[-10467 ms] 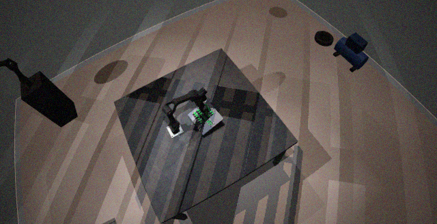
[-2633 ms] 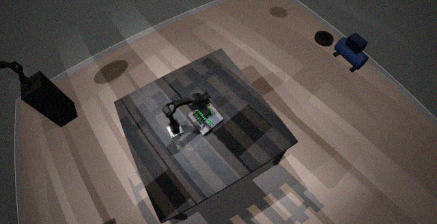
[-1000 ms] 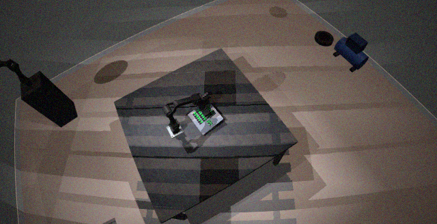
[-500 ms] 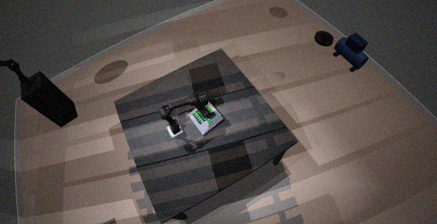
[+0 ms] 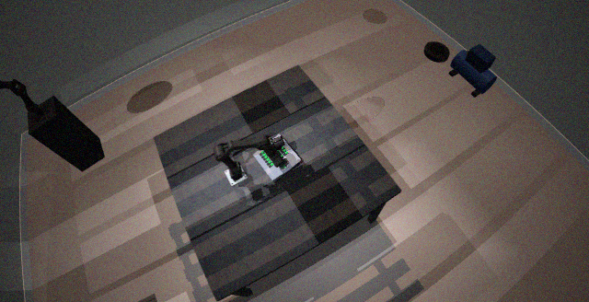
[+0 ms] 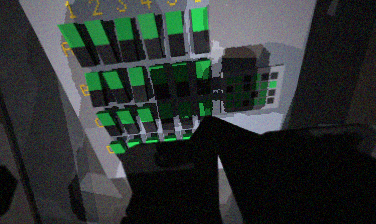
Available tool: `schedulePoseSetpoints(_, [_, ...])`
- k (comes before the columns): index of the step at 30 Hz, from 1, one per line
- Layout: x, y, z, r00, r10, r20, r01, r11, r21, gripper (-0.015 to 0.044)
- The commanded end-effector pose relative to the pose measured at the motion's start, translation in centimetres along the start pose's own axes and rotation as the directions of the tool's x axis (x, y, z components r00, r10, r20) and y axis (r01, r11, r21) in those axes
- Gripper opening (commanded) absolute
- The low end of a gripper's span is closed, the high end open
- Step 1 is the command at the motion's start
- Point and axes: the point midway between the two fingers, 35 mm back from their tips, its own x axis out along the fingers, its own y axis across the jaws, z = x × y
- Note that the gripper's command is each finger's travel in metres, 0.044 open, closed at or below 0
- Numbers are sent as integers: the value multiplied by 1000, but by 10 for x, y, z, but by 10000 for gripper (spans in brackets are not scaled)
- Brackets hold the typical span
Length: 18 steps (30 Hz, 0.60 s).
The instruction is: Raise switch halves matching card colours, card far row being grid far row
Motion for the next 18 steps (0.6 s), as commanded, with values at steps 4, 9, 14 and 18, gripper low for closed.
schedulePoseSetpoints(4, [10, -1, 0, 1000, 0, -4, 0, 1000, -4, 0])
schedulePoseSetpoints(9, [15, -1, 0, 1000, 0, -4, 0, 1000, -4, 0])
schedulePoseSetpoints(14, [20, -1, 0, 1000, 0, -4, 0, 1000, -4, 0])
schedulePoseSetpoints(18, [27, -1, 1, 1000, 0, -3, 0, 1000, -4, 0])
